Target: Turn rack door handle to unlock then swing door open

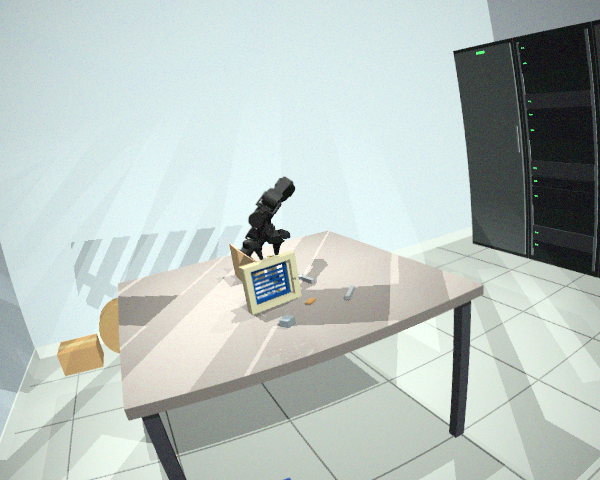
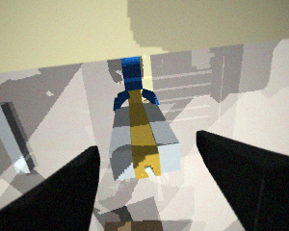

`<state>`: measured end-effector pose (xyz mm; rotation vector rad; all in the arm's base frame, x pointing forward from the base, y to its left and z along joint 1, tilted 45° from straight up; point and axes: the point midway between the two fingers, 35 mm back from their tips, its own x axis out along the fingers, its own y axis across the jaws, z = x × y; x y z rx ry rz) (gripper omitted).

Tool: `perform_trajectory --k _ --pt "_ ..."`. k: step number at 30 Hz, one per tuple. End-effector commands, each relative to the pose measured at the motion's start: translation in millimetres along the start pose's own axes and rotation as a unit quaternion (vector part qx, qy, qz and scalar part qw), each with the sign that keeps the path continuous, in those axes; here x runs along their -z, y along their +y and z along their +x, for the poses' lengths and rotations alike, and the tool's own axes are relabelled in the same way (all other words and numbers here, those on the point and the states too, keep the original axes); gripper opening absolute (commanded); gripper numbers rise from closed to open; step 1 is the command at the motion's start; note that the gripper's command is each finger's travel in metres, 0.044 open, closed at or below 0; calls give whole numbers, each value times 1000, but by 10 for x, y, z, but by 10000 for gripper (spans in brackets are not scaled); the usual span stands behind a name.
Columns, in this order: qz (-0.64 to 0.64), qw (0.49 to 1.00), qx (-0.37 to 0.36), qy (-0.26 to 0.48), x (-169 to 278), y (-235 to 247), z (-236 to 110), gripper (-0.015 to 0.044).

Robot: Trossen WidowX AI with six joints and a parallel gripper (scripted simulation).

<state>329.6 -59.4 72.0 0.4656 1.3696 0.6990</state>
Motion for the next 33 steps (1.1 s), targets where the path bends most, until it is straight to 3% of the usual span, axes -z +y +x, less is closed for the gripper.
perform_trajectory --k 1,17,24,33 --pt "3 1000 -3 0 5 17 78 299" --pt "2 1000 -4 0 22 32 311 299" --pt "2 1000 -4 0 22 32 311 115" --pt "2 1000 -4 0 22 32 311 55"
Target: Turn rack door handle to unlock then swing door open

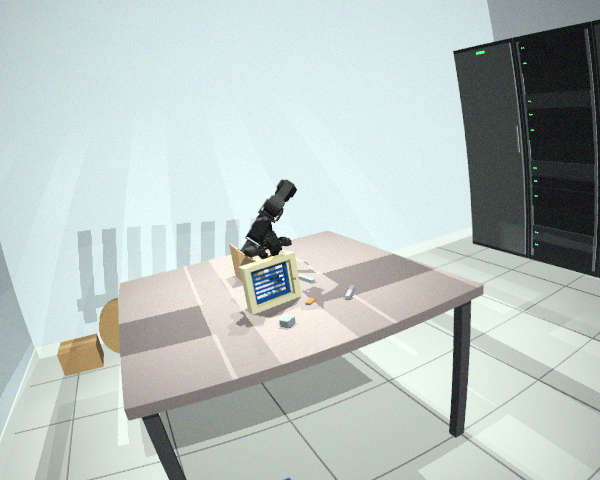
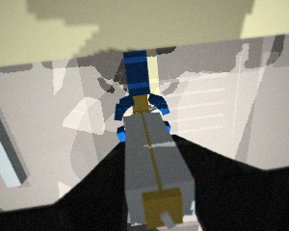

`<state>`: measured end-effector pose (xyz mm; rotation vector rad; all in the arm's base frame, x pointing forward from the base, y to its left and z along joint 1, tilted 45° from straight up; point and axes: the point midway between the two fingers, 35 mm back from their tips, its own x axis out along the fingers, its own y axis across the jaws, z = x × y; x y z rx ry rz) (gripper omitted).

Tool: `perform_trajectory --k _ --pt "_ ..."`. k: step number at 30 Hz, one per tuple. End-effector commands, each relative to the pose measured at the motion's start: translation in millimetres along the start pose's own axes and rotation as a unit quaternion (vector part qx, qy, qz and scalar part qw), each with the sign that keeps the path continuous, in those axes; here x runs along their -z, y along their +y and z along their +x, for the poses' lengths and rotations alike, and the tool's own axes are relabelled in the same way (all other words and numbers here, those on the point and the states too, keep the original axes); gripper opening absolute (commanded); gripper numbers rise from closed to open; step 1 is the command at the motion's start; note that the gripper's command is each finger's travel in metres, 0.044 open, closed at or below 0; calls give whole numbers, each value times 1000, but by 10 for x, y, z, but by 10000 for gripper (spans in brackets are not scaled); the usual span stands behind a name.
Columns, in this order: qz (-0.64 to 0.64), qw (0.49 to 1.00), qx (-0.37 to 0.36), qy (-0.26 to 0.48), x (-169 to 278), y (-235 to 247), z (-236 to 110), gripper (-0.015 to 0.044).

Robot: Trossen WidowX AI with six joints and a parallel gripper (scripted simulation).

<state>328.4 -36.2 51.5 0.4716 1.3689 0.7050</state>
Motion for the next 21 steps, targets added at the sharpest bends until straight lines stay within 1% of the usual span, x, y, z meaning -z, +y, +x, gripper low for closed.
perform_trajectory --k 1,4,9,15,21 --pt "2 1000 0 0 -1 2 4 48" --pt "2 1000 0 0 -1 2 4 28" --pt "-14 1000 0 0 -1 2 4 26" --pt "-157 988 0 0 -1 2 4 26" --pt "-301 954 0 0 -1 2 5 26"
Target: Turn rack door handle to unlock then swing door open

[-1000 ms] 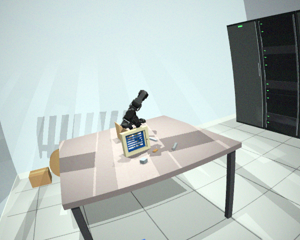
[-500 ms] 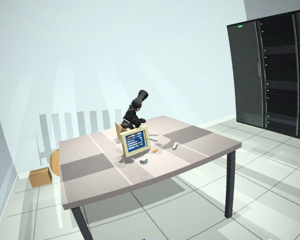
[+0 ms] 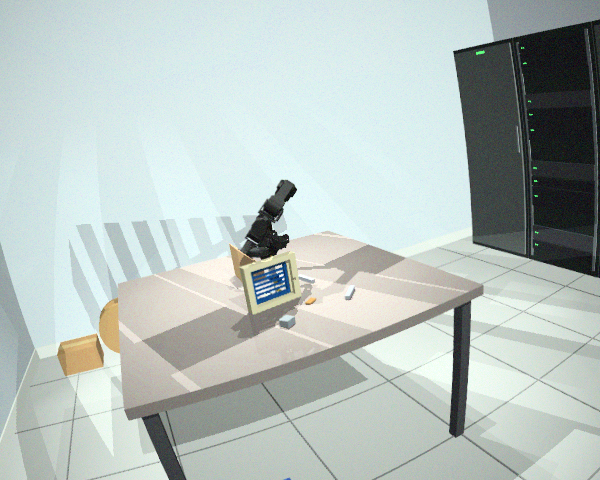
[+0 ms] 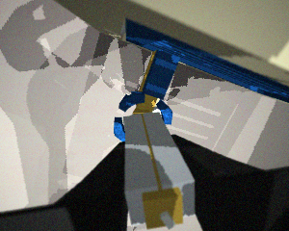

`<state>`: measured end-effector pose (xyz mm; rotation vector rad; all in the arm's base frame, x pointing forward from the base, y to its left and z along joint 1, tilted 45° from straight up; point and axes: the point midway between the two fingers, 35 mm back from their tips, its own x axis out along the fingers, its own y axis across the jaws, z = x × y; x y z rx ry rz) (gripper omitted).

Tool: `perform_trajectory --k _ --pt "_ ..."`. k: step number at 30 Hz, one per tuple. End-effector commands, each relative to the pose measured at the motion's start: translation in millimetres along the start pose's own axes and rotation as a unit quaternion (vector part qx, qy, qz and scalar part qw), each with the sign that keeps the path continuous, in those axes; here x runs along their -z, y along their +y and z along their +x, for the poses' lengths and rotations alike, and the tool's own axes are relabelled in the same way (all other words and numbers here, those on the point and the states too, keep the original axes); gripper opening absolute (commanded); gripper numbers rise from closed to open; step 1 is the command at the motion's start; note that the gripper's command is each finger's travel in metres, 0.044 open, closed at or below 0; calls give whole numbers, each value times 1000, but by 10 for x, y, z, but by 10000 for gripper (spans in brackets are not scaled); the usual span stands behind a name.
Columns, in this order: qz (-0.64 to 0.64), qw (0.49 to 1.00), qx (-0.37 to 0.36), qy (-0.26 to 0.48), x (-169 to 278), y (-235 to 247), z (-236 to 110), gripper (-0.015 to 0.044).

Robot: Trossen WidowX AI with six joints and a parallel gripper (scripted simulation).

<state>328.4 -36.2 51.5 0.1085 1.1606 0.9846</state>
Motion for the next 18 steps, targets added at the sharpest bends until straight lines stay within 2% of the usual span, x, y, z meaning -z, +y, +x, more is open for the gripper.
perform_trajectory --k 1,9,18 --pt "-102 995 0 0 -2 1 4 26" --pt "-295 956 0 0 -2 1 4 26" --pt "-498 867 0 0 -2 1 4 26"
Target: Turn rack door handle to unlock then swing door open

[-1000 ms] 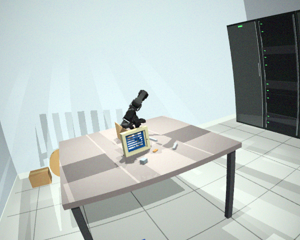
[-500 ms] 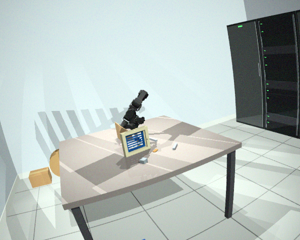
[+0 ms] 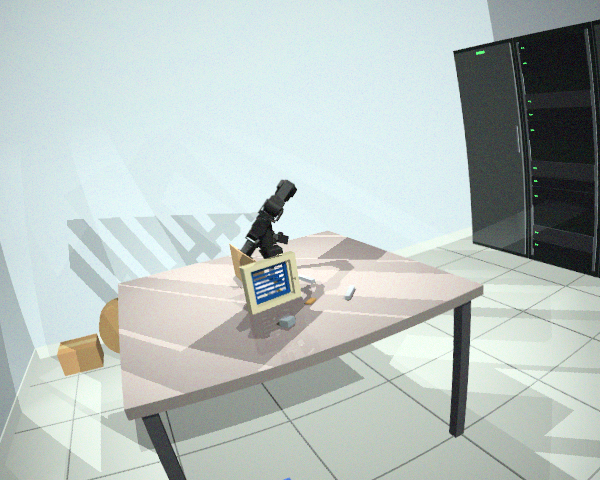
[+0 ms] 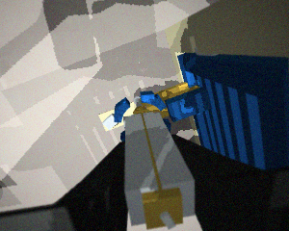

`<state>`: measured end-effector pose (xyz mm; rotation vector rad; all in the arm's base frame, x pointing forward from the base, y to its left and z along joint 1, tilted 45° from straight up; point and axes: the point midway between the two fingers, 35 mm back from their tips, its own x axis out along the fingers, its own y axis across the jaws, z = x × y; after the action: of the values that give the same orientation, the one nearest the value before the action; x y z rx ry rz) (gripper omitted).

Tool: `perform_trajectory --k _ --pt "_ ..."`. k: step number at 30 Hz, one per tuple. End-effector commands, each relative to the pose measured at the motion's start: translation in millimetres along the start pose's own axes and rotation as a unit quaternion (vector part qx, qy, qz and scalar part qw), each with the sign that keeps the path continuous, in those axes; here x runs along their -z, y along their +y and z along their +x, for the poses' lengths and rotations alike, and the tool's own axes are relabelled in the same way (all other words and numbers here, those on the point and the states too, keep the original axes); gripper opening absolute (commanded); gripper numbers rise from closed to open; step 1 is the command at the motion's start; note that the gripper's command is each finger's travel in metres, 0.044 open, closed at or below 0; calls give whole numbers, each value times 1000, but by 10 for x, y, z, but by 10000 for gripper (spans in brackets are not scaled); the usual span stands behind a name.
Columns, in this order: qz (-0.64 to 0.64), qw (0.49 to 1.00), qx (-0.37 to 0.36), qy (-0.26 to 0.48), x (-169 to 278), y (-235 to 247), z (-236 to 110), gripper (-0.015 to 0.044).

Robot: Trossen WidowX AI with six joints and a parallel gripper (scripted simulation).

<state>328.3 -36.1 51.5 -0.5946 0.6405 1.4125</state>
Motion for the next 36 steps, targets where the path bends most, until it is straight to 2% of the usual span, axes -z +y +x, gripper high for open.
perform_trajectory --k 1,9,22,32,36 --pt "-104 995 0 0 -2 -2 4 26" --pt "-280 960 0 0 -2 -1 4 26" --pt "-284 959 0 0 -2 -1 4 26" --pt "-284 959 0 0 -2 -1 4 289" --pt "-249 969 0 0 -1 -2 4 299"
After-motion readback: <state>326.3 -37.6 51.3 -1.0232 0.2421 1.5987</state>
